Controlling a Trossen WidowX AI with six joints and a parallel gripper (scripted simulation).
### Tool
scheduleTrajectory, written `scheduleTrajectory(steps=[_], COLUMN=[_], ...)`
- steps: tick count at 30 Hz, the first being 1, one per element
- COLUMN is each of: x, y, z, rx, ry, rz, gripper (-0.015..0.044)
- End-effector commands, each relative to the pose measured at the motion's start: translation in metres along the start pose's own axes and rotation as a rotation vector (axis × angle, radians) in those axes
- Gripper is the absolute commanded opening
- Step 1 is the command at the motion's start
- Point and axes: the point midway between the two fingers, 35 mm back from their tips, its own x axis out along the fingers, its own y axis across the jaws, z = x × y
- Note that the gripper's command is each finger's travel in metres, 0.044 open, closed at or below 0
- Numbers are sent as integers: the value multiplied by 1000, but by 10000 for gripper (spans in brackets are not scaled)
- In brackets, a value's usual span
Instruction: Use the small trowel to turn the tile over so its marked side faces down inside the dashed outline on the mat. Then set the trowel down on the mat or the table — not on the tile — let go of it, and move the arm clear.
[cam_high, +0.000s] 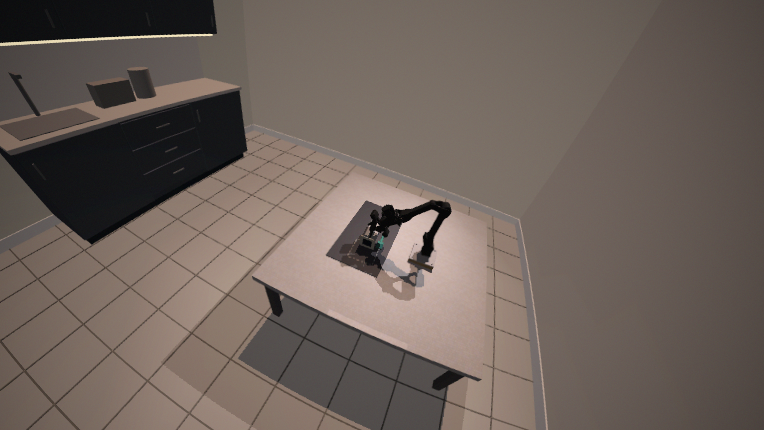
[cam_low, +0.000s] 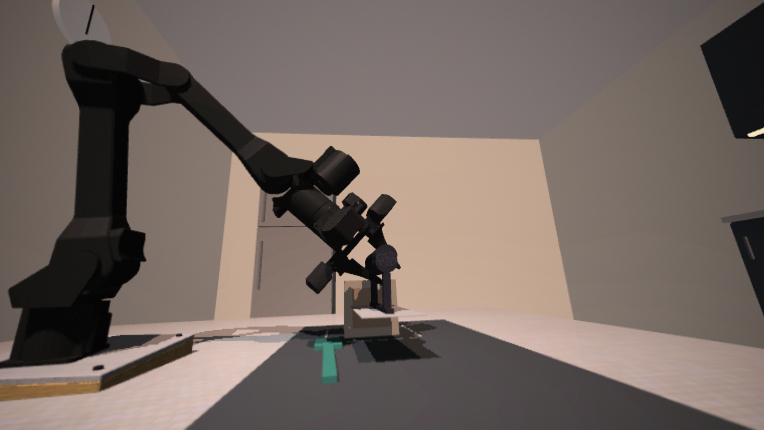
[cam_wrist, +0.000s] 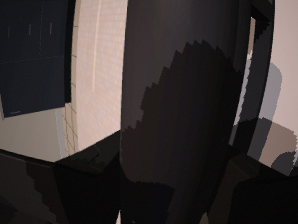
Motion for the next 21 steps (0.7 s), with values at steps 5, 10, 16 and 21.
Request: scheduleTrajectory(steps=[5, 10, 16, 21], x=[-1, -6, -15, -21], y=[8, 15, 24, 29], z=[1, 21, 45, 59], rx=[7, 6, 4, 3], ry=[-6, -6, -8, -9], rz=[20, 18, 19, 21], gripper=[0, 0, 0, 0])
